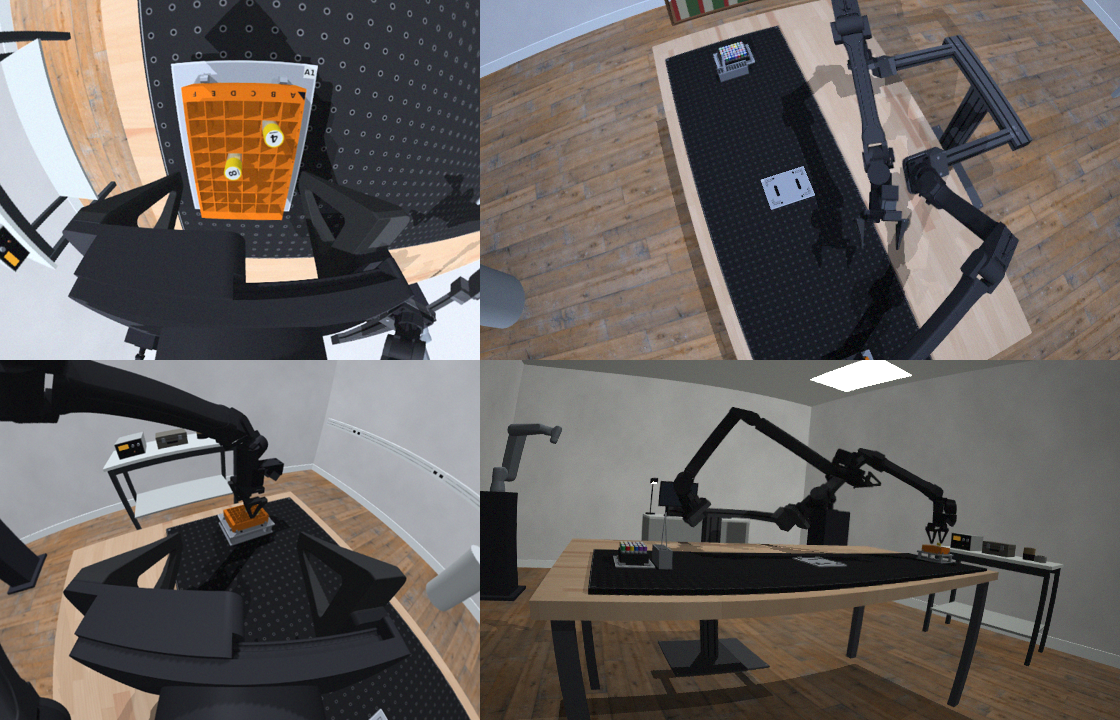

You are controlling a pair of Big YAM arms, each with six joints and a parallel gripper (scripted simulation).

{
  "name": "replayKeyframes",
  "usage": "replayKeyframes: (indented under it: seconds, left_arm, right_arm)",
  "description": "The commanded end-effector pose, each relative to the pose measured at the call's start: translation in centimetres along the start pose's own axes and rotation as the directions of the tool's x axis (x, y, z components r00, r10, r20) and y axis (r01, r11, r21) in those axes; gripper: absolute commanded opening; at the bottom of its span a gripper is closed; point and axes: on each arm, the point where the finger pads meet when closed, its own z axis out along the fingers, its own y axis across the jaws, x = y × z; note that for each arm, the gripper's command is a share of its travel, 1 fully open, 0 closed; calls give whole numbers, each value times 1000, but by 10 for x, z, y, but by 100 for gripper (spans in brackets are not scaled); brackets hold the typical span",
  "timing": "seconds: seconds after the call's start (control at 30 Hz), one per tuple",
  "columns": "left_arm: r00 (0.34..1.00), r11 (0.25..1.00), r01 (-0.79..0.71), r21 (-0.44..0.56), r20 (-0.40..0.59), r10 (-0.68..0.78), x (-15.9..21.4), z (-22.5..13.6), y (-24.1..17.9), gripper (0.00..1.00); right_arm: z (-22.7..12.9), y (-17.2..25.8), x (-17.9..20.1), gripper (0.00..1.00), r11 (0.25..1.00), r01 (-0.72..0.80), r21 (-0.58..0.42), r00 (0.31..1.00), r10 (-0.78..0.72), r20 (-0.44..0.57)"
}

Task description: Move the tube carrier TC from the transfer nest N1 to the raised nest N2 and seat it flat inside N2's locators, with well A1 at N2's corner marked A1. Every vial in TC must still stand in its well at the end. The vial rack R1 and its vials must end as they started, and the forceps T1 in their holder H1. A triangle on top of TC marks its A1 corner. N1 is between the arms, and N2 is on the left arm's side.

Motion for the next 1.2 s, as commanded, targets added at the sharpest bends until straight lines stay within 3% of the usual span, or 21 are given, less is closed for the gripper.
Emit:
replayKeyframes:
  seconds: [0.0,0.07,0.2,0.47,0.87,1.17]
  left_arm:
    - [999,999,25,-20,27,-24,-11,-35,32,100]
    - [999,999,29,-21,28,-28,-6,-42,44,100]
    - [995,999,19,-46,100,-14,4,-60,54,100]
    - [976,999,9,-36,218,-1,7,-57,40,100]
    - [876,1000,8,-26,482,6,11,-64,24,100]
    - [818,1000,6,-9,575,0,11,-68,16,100]
  right_arm:
    - [9,-22,-39,100,999,-30,29,998,28,62]
    - [10,-30,-25,100,999,-37,33,999,35,40]
    - [5,-5,-8,100,1000,2,4,1000,-2,10]
    - [4,-1,-4,100,1000,5,-1,1000,-5,8]
    - [4,-1,-4,100,1000,5,-1,1000,-5,8]
    - [4,-1,-4,100,1000,5,-1,1000,-5,8]
